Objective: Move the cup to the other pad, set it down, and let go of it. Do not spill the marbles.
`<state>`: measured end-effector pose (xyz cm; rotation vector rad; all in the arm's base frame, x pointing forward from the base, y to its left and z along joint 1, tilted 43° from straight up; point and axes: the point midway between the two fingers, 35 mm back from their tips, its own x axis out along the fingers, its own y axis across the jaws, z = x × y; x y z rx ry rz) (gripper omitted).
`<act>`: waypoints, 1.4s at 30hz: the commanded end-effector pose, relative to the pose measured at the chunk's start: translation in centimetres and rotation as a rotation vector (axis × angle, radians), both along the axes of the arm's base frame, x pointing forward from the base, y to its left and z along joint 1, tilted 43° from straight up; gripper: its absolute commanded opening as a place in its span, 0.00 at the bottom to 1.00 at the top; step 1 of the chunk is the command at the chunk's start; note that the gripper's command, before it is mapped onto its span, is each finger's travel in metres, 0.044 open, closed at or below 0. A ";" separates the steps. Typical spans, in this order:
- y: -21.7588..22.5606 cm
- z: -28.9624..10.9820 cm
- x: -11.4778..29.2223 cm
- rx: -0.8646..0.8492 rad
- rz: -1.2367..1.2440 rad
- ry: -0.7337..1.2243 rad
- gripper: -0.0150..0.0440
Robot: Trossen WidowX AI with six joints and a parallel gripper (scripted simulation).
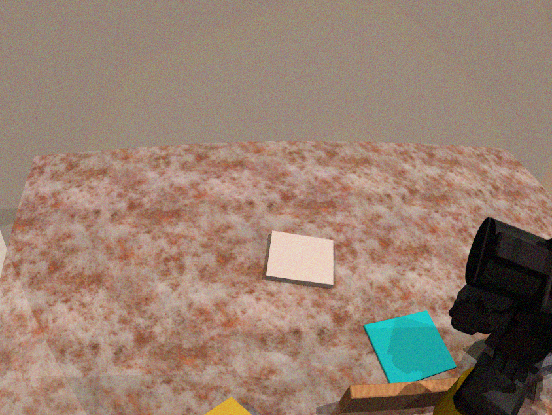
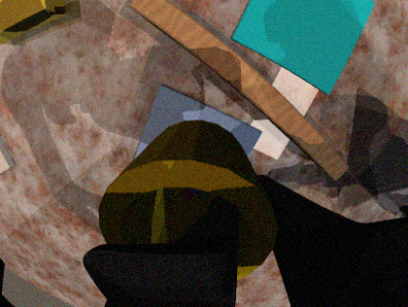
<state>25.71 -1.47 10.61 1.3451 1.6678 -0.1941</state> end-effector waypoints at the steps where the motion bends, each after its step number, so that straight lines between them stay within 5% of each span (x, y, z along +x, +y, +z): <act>1: -0.7 -0.8 -0.2 -0.002 0.005 0.002 0.25; 42: -8.9 -7.9 -2.3 -0.009 0.007 0.002 0.25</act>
